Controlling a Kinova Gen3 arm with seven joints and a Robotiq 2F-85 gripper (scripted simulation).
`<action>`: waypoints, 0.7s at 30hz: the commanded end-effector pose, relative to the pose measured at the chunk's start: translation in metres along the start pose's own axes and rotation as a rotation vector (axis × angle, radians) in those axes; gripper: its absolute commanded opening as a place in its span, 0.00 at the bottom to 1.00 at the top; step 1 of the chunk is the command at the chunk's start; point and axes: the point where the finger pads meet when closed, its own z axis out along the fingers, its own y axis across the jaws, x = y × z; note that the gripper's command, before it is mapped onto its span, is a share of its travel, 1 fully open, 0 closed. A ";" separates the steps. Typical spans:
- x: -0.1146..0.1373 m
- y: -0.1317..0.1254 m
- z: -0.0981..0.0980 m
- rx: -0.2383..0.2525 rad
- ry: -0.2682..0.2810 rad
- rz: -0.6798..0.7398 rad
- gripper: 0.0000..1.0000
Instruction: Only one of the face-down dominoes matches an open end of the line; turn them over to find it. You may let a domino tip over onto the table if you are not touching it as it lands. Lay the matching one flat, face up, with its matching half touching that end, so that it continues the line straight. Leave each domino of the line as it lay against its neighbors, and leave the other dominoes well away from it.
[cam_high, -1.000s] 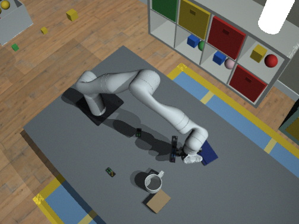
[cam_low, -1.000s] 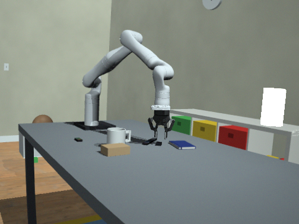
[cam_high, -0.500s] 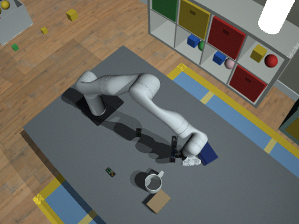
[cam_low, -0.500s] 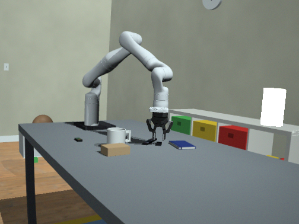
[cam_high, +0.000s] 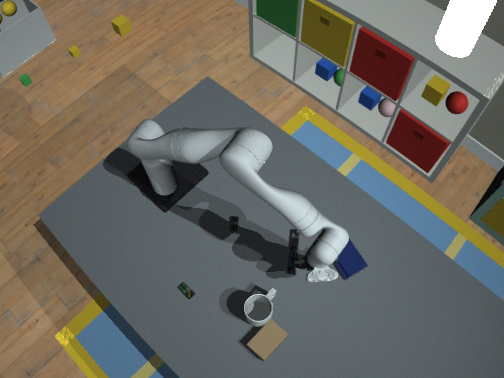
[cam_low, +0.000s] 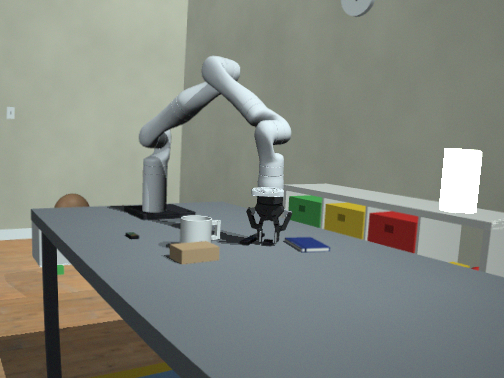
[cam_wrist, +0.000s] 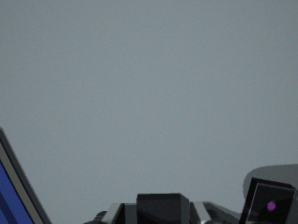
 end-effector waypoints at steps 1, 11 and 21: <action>0.001 0.000 0.004 0.004 -0.003 -0.002 0.47; 0.001 0.000 0.004 0.004 -0.003 -0.002 0.47; 0.001 0.000 0.004 0.004 -0.003 -0.002 0.29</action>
